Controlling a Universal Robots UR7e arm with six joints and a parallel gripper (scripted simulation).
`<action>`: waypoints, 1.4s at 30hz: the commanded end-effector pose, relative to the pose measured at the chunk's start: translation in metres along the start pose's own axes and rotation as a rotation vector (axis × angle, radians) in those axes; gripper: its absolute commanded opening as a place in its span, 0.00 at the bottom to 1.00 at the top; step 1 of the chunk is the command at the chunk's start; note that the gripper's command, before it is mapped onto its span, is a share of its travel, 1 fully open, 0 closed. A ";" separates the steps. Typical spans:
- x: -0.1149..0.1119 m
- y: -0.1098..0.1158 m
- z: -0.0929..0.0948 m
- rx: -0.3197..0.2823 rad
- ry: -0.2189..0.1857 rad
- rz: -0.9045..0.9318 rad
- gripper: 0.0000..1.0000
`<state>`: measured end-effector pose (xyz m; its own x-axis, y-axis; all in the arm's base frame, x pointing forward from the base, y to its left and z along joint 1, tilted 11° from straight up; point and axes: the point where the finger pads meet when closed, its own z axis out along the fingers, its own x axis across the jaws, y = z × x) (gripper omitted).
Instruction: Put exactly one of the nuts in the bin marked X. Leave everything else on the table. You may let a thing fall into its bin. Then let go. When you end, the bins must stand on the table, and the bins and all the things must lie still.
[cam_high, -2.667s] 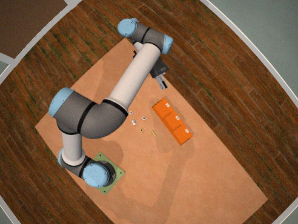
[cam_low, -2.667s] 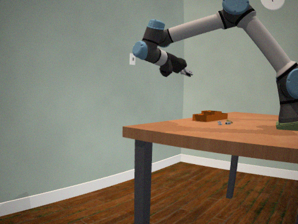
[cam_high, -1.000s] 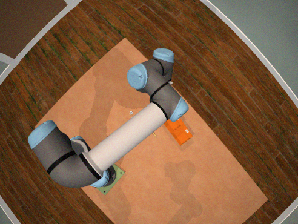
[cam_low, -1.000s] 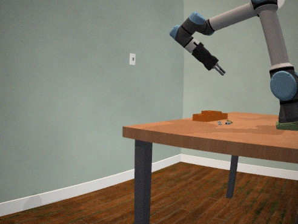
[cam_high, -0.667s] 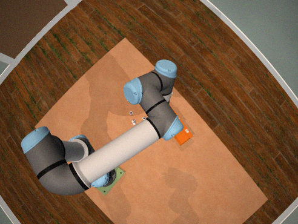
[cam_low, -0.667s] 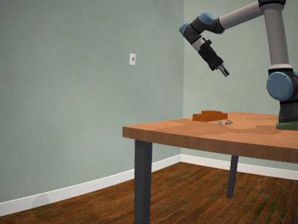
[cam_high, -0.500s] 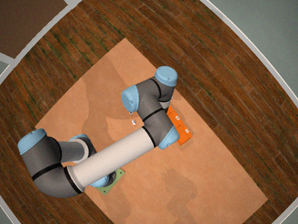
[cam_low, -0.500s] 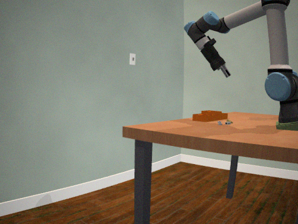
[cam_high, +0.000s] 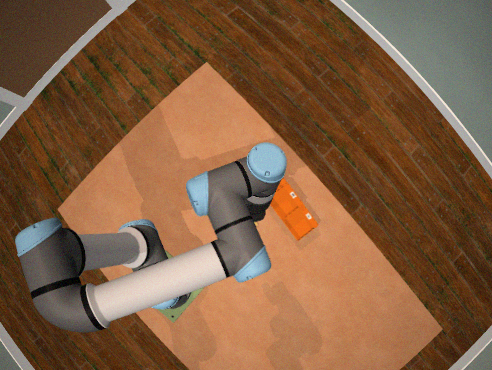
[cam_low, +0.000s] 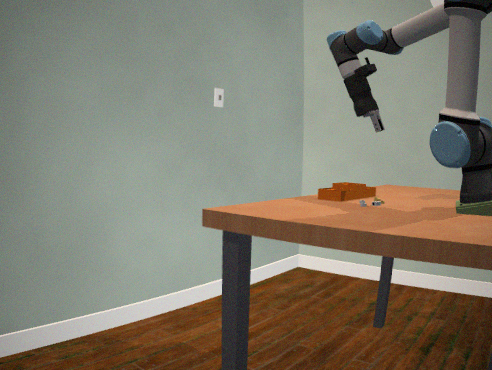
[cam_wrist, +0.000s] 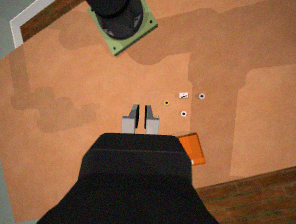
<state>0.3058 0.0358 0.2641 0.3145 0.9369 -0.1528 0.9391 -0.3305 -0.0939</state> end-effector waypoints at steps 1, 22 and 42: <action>-0.001 0.001 0.005 -0.064 0.089 -0.113 0.31; -0.002 0.014 0.013 -0.315 0.204 -0.428 0.31; -0.016 0.109 0.062 -0.361 0.124 -0.897 0.31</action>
<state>0.3684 -0.0077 0.2113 -0.4378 0.8980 -0.0427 0.8793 0.4376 0.1880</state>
